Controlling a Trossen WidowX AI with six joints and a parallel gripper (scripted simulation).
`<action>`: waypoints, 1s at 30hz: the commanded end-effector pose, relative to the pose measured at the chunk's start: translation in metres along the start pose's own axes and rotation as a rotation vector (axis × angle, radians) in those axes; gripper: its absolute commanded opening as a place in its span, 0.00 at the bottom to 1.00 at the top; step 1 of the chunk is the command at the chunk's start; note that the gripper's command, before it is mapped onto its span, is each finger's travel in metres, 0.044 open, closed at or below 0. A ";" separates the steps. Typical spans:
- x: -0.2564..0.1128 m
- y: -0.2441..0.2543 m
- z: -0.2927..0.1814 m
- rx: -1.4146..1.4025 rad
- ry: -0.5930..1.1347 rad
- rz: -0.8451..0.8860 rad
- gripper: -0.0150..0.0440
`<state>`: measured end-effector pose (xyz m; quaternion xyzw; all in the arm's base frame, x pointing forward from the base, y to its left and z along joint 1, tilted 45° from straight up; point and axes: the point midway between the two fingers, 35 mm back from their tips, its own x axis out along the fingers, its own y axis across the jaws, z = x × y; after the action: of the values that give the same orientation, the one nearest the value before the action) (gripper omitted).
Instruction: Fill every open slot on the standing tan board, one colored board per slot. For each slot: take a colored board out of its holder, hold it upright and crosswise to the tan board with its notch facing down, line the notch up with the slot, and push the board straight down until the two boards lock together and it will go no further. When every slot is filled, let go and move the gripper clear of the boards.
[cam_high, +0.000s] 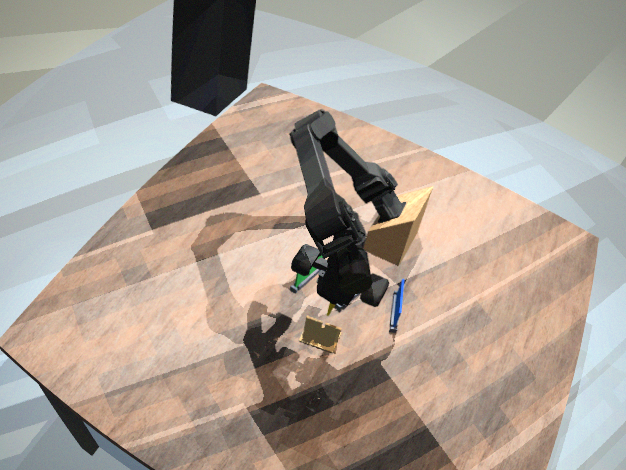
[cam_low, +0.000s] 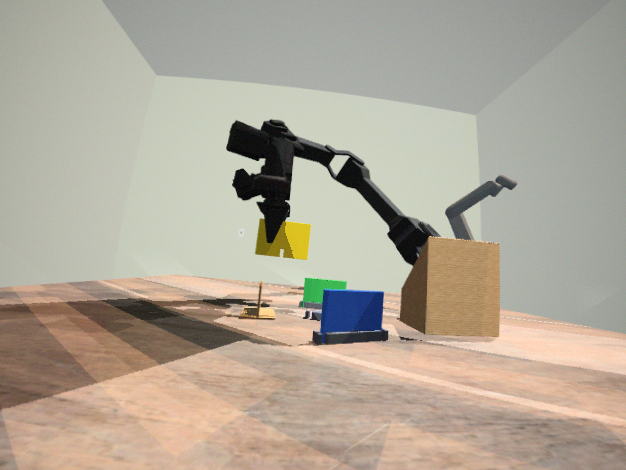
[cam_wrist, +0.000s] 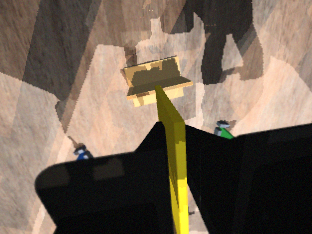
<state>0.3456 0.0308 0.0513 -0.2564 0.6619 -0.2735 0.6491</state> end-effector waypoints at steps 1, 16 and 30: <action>0.002 -0.002 0.012 -0.033 -0.002 -0.005 0.25; 0.013 -0.005 0.033 -0.096 -0.002 -0.008 0.25; 0.036 -0.006 0.033 -0.096 -0.002 -0.009 0.25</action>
<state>0.3782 0.0023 0.0305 -0.2865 0.6727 -0.2448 0.6368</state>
